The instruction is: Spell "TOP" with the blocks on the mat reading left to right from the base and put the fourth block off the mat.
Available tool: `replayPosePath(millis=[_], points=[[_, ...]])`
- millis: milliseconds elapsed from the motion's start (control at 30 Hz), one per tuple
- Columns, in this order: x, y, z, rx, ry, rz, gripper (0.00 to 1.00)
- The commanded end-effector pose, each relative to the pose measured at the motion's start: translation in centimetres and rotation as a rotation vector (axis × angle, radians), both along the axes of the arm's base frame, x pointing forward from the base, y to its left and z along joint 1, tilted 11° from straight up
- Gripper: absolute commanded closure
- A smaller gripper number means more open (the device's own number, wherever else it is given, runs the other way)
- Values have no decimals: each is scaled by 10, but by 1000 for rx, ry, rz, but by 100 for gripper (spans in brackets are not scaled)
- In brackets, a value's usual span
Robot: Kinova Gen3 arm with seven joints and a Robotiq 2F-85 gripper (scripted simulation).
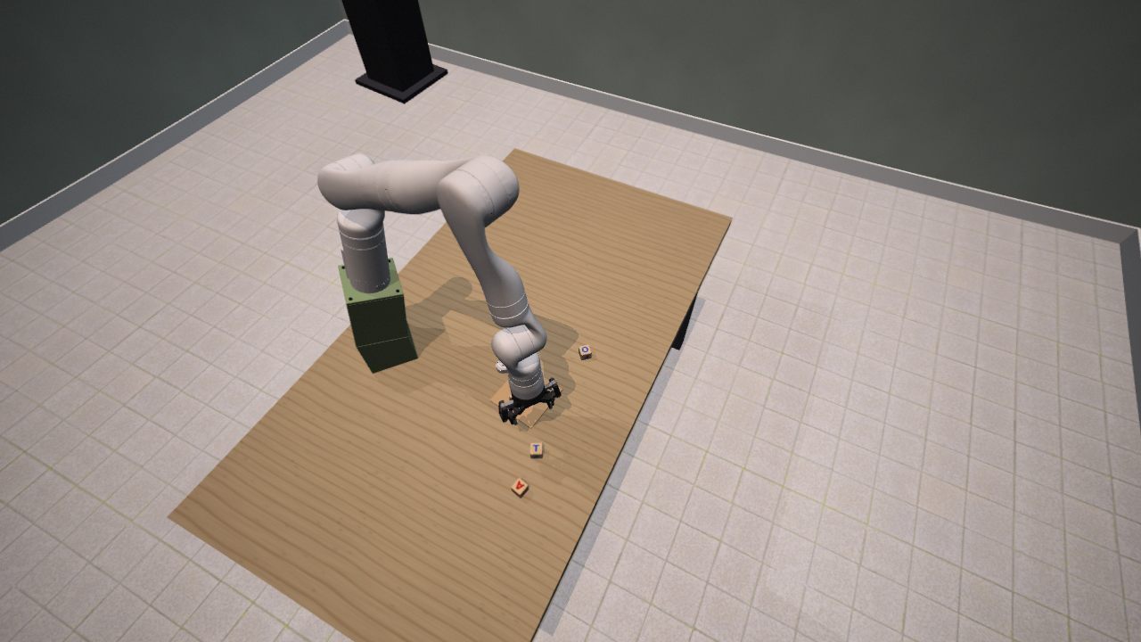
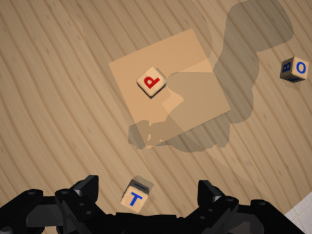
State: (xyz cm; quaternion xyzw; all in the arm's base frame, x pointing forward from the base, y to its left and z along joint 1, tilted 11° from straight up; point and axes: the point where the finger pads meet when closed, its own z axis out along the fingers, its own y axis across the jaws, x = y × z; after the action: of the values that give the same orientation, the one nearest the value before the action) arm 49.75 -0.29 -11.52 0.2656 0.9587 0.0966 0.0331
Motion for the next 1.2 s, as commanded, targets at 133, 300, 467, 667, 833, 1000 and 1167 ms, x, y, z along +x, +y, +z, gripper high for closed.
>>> replayPosePath(millis=[133, 300, 467, 667, 833, 1000, 1167], points=[[13, -9, -1, 1, -3, -4, 0], [13, -9, -1, 1, -3, -4, 0], [23, -16, -2, 1, -3, -4, 0], [33, -24, -2, 1, -4, -4, 0], [33, -24, -2, 1, -4, -4, 0], [43, -32, -2, 0, -3, -3, 0], [43, -32, -2, 0, -3, -3, 0]])
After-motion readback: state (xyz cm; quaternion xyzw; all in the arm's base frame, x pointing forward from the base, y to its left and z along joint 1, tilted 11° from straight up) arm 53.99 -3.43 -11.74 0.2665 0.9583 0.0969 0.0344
